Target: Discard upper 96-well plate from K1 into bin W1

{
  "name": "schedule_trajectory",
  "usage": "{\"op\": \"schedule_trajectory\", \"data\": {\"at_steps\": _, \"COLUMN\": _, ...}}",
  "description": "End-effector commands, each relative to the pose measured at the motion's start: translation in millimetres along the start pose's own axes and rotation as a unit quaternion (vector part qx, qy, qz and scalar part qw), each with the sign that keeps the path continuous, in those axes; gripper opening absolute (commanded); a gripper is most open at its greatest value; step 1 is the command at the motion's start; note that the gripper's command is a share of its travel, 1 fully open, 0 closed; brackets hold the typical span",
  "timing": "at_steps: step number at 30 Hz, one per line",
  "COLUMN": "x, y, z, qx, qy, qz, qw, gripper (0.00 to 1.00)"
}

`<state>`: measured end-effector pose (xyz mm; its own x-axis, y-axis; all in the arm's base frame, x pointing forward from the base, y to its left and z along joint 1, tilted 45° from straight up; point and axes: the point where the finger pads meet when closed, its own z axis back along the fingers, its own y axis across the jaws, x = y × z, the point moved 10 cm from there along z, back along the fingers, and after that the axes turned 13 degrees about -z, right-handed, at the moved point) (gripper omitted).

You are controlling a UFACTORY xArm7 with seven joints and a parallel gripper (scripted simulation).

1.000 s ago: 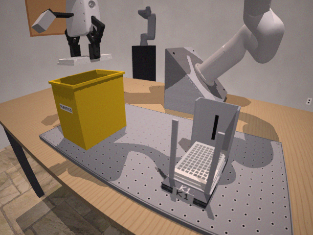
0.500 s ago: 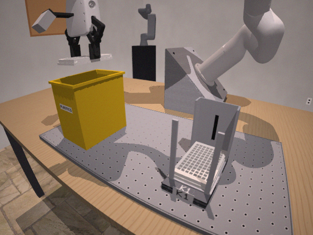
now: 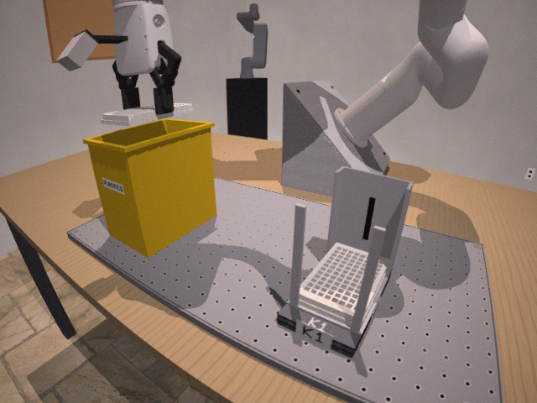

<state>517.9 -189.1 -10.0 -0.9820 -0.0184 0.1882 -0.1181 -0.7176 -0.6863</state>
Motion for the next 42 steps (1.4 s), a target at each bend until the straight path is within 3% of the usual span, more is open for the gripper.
{"op": "schedule_trajectory", "data": {"at_steps": 1, "x": -0.3, "y": 0.6, "z": 3.4, "qx": 0.002, "qy": 0.003, "qz": 0.0, "qw": 1.0, "gripper": 0.0}}
{"op": "schedule_trajectory", "data": {"at_steps": 42, "x": -0.3, "y": 0.5, "z": -0.6, "qx": 0.002, "qy": 0.003, "qz": 0.0, "qw": 1.0, "gripper": 0.0}}
